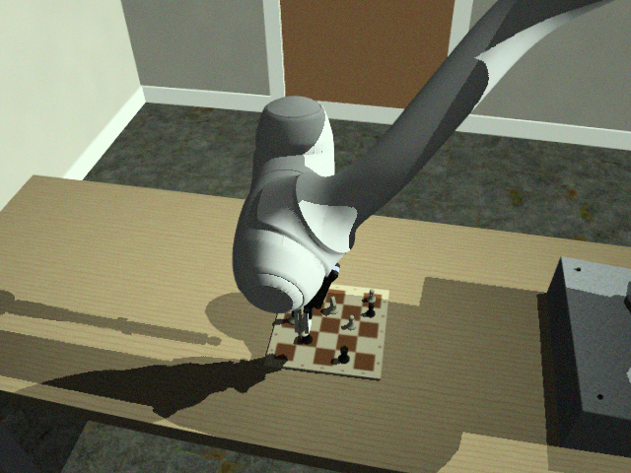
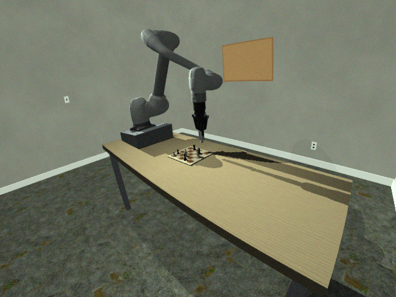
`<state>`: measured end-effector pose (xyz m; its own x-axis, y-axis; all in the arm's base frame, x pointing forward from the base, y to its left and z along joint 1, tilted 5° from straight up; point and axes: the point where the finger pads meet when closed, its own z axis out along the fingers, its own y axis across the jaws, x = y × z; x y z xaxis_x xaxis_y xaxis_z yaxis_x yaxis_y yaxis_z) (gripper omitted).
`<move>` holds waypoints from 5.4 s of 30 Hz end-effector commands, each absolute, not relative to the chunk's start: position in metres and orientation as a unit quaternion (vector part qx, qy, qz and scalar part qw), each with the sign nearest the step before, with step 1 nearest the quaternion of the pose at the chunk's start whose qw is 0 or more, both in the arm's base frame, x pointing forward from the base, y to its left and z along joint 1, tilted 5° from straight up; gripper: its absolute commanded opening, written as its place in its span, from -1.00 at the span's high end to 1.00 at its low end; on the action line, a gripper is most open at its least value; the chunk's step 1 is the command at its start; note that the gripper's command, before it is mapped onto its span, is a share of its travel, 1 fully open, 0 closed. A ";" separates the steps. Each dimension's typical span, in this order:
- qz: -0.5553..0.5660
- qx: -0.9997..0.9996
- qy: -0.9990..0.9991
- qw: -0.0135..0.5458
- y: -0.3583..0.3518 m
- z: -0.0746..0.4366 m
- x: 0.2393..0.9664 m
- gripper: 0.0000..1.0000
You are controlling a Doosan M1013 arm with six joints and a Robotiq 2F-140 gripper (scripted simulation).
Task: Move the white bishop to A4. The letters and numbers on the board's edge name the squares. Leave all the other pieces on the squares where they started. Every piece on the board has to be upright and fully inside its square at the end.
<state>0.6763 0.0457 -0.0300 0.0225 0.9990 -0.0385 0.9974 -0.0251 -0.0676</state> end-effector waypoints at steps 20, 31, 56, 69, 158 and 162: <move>0.036 -0.711 -0.702 0.018 0.044 -0.095 0.672 1.00; 0.036 -0.711 -0.702 0.018 0.044 -0.095 0.672 1.00; 0.036 -0.711 -0.702 0.018 0.044 -0.095 0.672 1.00; 0.036 -0.711 -0.702 0.018 0.044 -0.097 0.672 1.00; 0.036 -0.711 -0.702 0.018 0.044 -0.062 0.674 0.56; 0.036 -0.711 -0.702 0.018 0.045 -0.040 0.676 0.56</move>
<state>0.6751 0.0446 -0.0543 0.0106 0.9996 -0.0271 0.9970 -0.0127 -0.0762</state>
